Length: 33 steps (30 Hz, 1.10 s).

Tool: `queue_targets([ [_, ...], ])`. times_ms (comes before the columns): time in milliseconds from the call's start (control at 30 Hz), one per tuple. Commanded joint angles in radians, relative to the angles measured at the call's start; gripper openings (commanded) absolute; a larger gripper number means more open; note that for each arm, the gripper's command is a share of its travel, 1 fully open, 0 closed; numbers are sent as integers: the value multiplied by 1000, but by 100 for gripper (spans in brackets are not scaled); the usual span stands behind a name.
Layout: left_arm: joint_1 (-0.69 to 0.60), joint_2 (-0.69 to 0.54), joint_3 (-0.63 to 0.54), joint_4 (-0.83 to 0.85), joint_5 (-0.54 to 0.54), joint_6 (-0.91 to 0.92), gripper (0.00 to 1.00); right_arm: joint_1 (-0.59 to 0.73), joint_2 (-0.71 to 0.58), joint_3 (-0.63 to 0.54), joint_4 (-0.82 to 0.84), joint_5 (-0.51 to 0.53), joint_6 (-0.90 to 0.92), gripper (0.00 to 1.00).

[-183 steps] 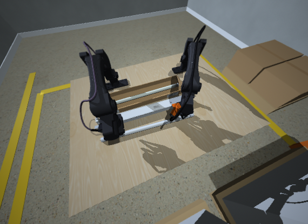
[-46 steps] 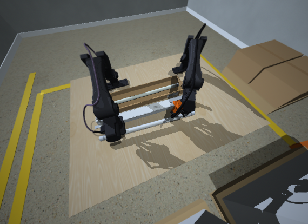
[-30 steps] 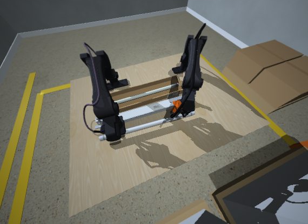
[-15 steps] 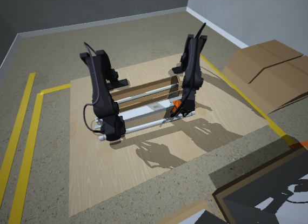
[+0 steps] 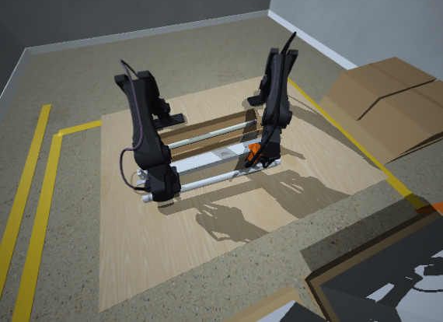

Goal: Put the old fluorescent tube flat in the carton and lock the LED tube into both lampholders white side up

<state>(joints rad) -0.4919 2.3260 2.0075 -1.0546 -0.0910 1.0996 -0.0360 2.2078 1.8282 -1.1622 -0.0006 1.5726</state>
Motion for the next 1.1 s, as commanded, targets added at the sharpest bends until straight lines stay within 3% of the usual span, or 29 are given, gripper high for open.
queue_targets([
  [0, -13, -49, -17, 29, -8, -8, 11, -3, -37, -39, 28, 10, 7, 11],
  [233, 6, -50, 16, 6, -10, -1, 11, -8, -41, 21, 8, 11, 4, 11],
  [300, -1, -53, 6, 40, -12, -4, 11, -8, -39, -46, 39, 11, 6, 11],
  [400, -15, -55, -43, 49, -14, -9, 11, -7, -46, -48, 48, 12, 6, 11],
  [500, -9, -51, -17, 37, -1, -7, 11, -7, -47, -19, 19, 12, 6, 11],
  [833, -16, -67, -64, 80, -21, -11, 11, -7, -61, -72, 73, 13, 8, 11],
  [1067, -6, -71, -29, 72, -11, -6, 11, -8, -61, -59, 46, 13, 8, 11],
])
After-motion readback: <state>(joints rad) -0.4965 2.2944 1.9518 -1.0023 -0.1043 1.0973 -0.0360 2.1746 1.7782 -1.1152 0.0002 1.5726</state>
